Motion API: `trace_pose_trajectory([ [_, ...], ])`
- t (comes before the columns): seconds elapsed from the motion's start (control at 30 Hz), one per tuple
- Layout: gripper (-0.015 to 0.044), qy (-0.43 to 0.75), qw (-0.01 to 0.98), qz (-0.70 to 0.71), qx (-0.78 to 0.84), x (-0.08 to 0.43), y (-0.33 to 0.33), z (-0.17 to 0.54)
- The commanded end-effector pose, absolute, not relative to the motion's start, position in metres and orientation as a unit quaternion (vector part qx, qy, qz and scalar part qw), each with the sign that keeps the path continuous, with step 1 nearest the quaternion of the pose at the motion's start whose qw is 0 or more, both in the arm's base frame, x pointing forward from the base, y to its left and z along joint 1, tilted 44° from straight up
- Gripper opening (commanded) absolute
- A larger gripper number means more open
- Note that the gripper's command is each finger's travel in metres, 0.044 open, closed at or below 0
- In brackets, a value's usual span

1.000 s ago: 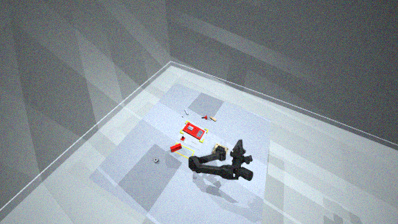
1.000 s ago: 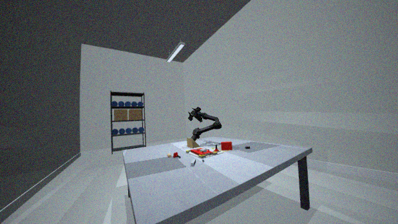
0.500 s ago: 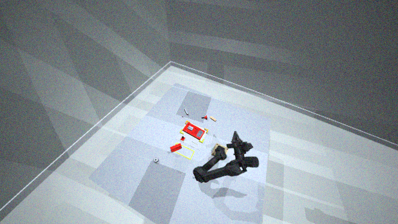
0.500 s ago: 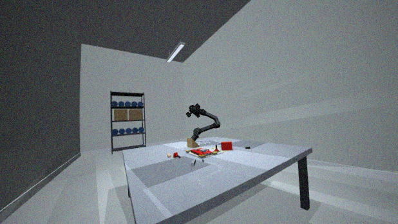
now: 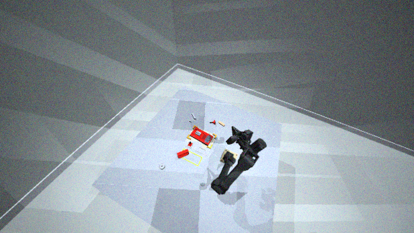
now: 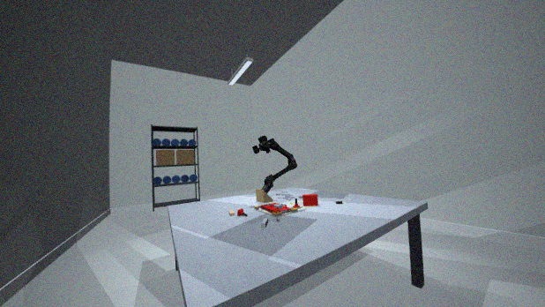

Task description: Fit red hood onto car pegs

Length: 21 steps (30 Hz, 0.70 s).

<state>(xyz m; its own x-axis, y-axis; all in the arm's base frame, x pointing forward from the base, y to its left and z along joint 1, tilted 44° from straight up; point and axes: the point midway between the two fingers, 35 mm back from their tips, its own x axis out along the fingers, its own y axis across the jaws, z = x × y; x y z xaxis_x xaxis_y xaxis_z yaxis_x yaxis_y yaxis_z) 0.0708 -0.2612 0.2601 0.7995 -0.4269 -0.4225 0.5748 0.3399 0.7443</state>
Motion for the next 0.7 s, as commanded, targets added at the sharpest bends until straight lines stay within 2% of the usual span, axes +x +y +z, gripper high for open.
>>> trace_pose_trajectory([
  [0.0,0.0000,0.125,0.835,-0.264,0.466,0.096,-0.264,0.256],
  [0.67,0.0000,0.336,0.885,0.014,0.322,0.254,-0.217,0.225],
])
